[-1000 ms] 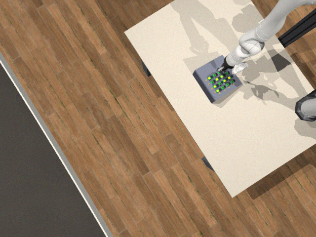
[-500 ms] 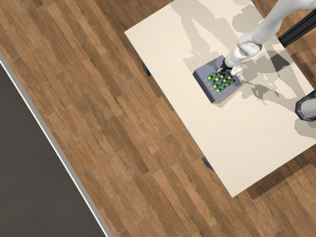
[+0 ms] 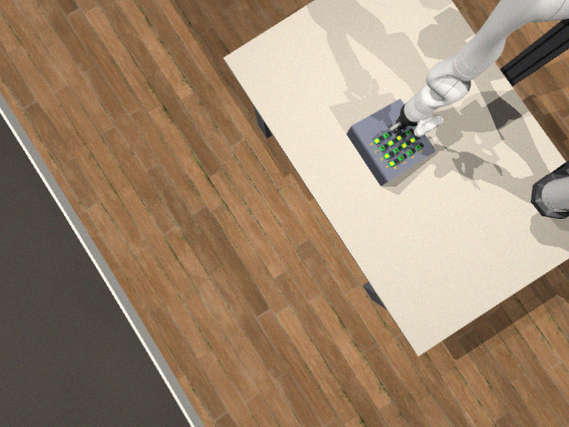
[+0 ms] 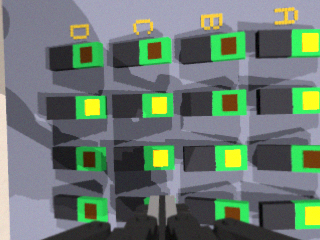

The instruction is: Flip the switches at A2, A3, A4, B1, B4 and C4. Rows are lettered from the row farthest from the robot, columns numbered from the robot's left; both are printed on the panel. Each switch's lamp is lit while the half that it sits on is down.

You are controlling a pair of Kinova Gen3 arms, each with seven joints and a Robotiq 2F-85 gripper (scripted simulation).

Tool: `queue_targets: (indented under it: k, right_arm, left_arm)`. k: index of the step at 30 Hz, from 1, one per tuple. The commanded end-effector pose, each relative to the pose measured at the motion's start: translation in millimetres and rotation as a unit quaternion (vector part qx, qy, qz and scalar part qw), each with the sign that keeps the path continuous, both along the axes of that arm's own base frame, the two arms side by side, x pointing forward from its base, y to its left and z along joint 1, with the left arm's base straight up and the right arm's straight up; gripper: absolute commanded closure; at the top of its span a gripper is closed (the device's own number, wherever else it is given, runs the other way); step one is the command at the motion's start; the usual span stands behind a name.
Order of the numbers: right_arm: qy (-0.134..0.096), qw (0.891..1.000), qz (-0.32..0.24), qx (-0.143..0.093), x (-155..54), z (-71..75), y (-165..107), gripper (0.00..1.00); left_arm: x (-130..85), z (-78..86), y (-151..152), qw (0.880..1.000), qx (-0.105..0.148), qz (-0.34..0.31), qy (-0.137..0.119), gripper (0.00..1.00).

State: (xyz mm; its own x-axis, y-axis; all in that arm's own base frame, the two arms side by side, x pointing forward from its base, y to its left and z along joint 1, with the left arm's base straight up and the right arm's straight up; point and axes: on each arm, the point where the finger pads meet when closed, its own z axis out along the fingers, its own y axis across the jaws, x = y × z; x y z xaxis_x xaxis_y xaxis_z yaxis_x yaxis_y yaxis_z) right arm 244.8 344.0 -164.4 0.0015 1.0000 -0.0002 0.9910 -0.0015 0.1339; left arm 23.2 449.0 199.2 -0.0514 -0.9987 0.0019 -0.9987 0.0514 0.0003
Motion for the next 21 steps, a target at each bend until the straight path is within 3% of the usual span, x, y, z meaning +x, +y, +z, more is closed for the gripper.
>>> queue_targets:
  k: [1,21]
  right_arm:
    - [0.0,1.0,0.0,0.001,0.4,-0.3,0.5,0.903]
    - [0.0,1.0,0.0,0.001,0.2,1.5,0.5,0.903]
  left_arm:
    - [0.0,0.8,0.4,1.0,0.001,0.0,0.0,0.002]
    - [0.0,0.8,0.4,1.0,0.001,0.0,0.0,0.002]
